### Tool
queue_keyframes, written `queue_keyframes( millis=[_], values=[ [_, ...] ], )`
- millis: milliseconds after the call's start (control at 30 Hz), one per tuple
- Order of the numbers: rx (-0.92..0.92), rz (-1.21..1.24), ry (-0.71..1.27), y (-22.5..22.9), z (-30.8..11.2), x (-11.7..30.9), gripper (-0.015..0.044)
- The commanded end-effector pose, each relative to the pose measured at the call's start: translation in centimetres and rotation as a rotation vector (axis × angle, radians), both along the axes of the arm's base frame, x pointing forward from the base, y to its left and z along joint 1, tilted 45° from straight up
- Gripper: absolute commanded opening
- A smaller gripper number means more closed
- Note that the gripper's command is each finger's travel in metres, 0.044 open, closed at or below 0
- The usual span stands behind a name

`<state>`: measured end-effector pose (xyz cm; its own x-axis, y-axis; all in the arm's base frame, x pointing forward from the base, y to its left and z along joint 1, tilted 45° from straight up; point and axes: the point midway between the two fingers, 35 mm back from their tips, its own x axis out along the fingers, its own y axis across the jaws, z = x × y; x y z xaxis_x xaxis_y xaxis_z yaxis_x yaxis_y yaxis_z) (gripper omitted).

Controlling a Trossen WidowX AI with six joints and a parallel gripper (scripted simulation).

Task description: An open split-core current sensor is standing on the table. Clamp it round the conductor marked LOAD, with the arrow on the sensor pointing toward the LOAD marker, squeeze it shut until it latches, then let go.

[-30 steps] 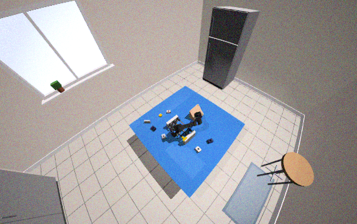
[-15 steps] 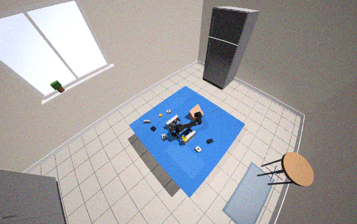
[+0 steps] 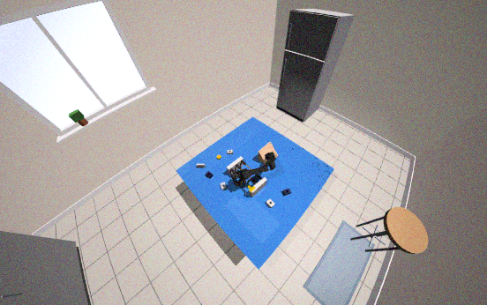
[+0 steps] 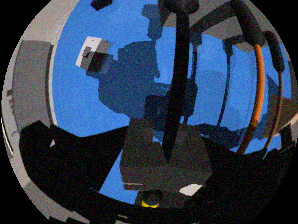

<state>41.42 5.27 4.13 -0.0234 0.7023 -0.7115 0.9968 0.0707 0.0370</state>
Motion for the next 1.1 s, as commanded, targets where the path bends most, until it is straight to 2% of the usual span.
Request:
queue_keyframes(
  millis=[0, 767, 1067],
  values=[
    [0.0, 0.0, 0.0, -0.03, 0.02, -0.01, 0.0],
    [0.0, -0.002, -0.002, -0.02, 0.01, 0.01, 0.0],
    [0.009, -0.088, -0.084, -0.71, 0.59, 0.19, 0.0]
  ],
)
